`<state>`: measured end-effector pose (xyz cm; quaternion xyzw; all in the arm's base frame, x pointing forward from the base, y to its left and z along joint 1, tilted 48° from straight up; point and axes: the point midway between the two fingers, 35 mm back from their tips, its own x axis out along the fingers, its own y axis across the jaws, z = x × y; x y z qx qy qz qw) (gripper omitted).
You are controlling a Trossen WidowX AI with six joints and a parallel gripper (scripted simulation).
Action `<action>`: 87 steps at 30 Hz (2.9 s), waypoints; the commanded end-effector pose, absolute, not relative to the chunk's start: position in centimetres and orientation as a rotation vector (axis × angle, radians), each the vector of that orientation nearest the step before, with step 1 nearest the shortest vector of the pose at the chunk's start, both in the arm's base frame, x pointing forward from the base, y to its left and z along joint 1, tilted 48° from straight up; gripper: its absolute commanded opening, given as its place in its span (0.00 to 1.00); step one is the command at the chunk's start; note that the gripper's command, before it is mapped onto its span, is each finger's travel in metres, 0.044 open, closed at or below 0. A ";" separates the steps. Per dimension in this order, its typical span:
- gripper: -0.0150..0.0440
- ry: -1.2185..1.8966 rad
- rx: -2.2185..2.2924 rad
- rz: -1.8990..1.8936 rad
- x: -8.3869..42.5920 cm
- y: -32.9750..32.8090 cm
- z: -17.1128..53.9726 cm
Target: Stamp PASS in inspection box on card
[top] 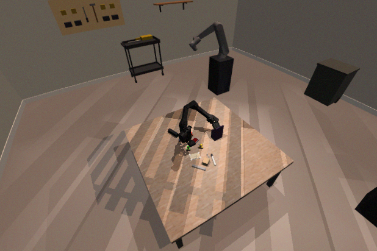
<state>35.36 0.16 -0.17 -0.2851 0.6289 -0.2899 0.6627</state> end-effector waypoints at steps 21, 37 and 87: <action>0.63 1.427 -0.644 -0.650 35.6 -2.8 -2.8; 0.63 1.426 -0.646 -0.653 35.6 -4.8 -4.4; 0.25 1.428 -0.636 -0.653 35.7 -3.8 -3.6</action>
